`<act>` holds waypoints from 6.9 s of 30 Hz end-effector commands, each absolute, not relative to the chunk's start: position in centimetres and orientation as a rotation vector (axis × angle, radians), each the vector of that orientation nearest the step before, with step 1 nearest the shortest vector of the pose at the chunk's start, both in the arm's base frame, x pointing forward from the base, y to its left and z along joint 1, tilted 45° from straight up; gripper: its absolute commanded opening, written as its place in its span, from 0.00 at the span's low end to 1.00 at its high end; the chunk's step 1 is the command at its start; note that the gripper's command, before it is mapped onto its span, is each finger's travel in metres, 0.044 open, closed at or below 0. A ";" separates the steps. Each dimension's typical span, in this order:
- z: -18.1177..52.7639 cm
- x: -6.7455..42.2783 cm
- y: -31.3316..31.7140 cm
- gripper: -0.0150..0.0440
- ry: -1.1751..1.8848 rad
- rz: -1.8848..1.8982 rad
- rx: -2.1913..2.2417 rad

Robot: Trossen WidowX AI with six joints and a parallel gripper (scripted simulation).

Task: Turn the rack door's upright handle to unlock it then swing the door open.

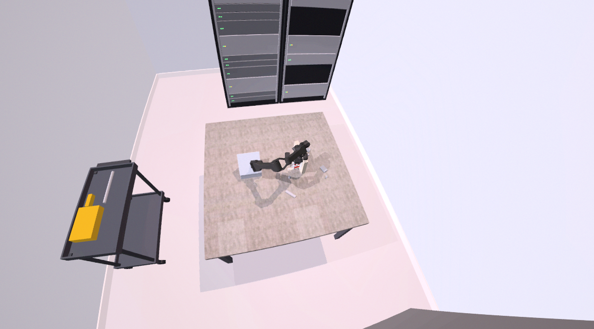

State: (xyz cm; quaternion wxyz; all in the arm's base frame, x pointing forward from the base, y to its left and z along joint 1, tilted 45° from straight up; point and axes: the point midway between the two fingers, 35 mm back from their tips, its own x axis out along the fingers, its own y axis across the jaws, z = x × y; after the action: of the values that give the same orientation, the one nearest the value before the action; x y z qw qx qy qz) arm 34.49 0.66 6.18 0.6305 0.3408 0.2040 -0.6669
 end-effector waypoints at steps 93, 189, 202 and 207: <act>6.1 34.5 0.5 0.73 1.692 1.019 -1.959; 3.9 28.4 2.5 0.27 1.723 0.244 -1.410; 2.5 26.4 3.8 0.27 1.699 0.082 -1.272; 2.0 25.7 4.4 0.27 1.688 0.022 -1.219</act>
State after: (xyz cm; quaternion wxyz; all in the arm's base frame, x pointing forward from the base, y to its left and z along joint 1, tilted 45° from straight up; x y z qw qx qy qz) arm 26.02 4.09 2.35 0.4877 -0.5209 0.7000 0.0297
